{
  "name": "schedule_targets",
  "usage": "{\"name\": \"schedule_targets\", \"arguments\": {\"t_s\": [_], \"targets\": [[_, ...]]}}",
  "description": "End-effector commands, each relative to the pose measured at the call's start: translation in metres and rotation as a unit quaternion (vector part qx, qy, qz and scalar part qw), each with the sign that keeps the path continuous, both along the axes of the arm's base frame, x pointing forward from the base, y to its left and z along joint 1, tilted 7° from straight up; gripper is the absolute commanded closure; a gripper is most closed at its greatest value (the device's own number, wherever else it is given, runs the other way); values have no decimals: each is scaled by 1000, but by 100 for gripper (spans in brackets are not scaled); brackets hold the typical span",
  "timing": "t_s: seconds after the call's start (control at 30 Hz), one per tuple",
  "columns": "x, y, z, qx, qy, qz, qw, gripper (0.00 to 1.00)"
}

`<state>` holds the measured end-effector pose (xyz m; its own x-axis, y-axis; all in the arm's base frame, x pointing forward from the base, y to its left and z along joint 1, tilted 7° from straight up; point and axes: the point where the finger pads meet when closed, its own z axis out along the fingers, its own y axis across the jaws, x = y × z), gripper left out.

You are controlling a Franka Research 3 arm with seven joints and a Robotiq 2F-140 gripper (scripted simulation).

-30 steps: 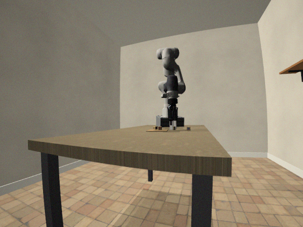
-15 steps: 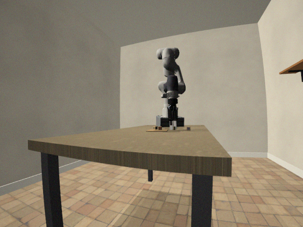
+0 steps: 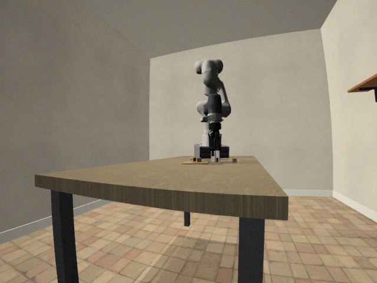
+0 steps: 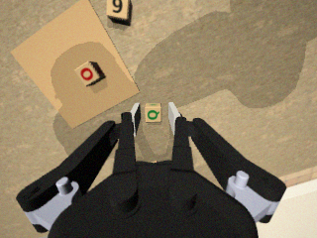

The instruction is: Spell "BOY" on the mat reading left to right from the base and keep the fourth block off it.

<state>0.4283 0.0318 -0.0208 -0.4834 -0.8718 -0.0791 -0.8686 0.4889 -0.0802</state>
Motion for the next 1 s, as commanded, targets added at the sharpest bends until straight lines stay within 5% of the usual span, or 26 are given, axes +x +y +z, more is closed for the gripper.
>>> {"name": "schedule_targets", "arguments": {"t_s": [0.0, 0.17, 0.2, 0.73, 0.77, 0.97], "targets": [[1, 1, 0, 1, -1, -2, 1000, 68], [1, 1, 0, 1, -1, -2, 1000, 68], [1, 1, 0, 1, -1, -2, 1000, 75], [1, 1, 0, 1, -1, -2, 1000, 75], [1, 1, 0, 1, -1, -2, 1000, 87], [1, 1, 0, 1, -1, -2, 1000, 87]]}}
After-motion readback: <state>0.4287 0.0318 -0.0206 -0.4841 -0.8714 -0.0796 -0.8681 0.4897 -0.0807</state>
